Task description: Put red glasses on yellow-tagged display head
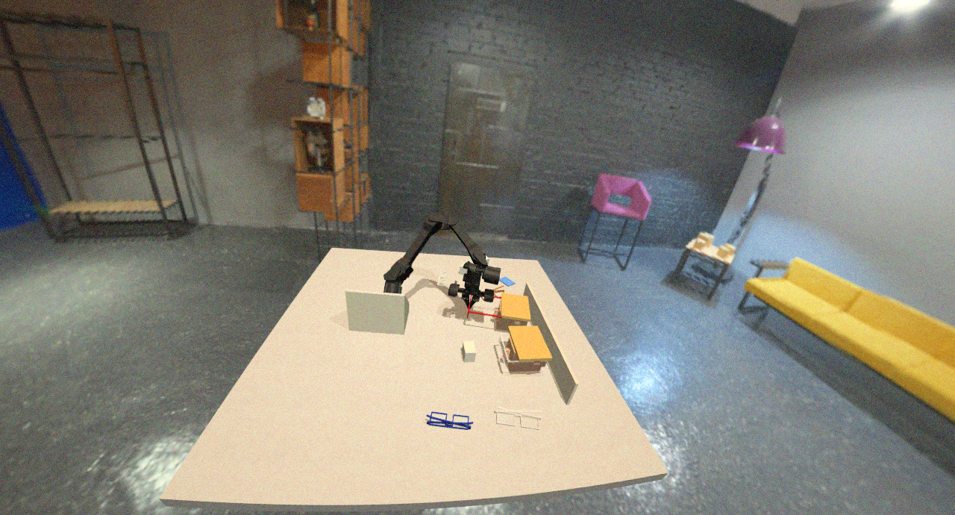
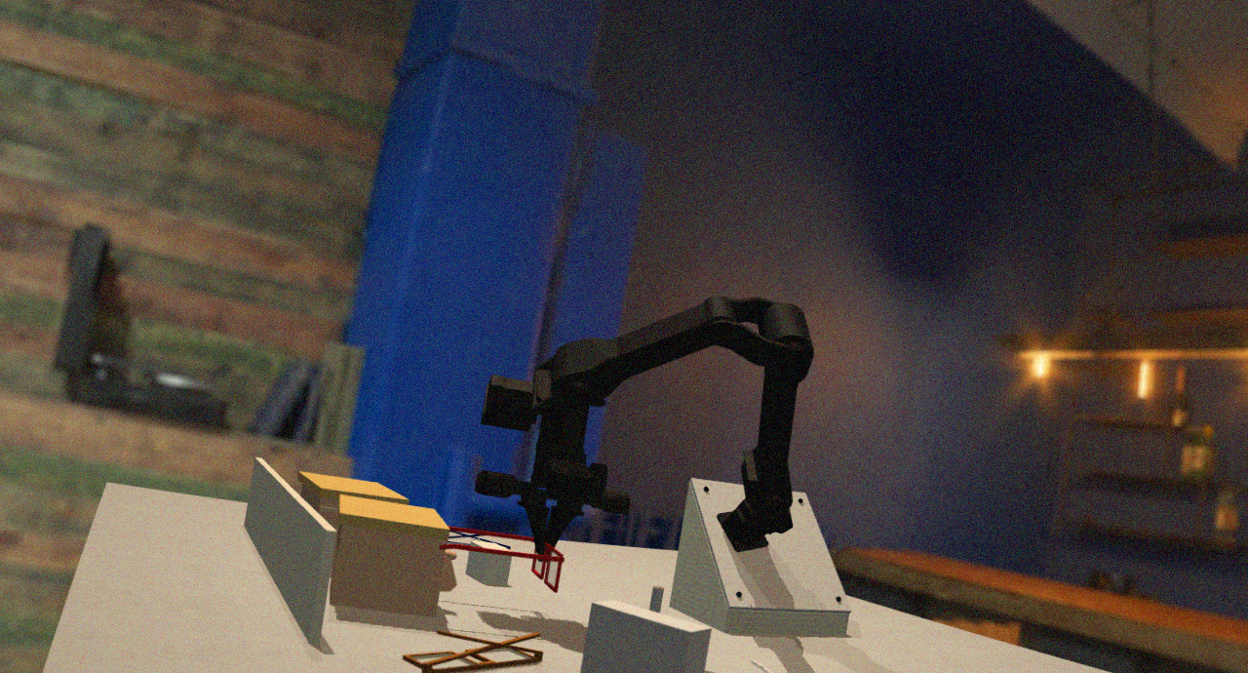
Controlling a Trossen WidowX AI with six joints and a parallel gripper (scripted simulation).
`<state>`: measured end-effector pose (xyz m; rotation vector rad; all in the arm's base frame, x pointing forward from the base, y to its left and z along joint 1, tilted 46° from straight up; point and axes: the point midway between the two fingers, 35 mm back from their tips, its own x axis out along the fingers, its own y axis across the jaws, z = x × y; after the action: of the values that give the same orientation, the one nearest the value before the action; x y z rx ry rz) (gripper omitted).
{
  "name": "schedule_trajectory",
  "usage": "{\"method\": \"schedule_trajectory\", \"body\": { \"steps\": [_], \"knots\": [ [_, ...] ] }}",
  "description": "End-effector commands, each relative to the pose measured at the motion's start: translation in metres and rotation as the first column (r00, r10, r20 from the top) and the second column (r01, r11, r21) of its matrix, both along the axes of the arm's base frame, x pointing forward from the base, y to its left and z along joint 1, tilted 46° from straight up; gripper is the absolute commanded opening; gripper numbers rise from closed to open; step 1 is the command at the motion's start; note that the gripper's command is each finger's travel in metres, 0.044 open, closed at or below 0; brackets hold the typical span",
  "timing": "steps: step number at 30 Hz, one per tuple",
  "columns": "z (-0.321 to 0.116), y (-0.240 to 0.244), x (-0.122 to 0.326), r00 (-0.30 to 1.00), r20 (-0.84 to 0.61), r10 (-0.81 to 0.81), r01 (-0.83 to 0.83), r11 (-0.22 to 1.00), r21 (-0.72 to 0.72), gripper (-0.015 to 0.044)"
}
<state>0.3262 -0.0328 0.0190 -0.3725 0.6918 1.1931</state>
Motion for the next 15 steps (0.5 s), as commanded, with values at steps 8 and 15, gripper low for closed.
{"method": "schedule_trajectory", "body": {
  "steps": [8,15],
  "knots": [
    [-0.002,-0.005,0.016,1.000,-0.005,-0.003,0.003,1.000,0.005,0.0000],
    [-0.003,-0.009,0.026,1.000,-0.004,-0.003,0.003,1.000,0.005,0.0000]
  ]
}}
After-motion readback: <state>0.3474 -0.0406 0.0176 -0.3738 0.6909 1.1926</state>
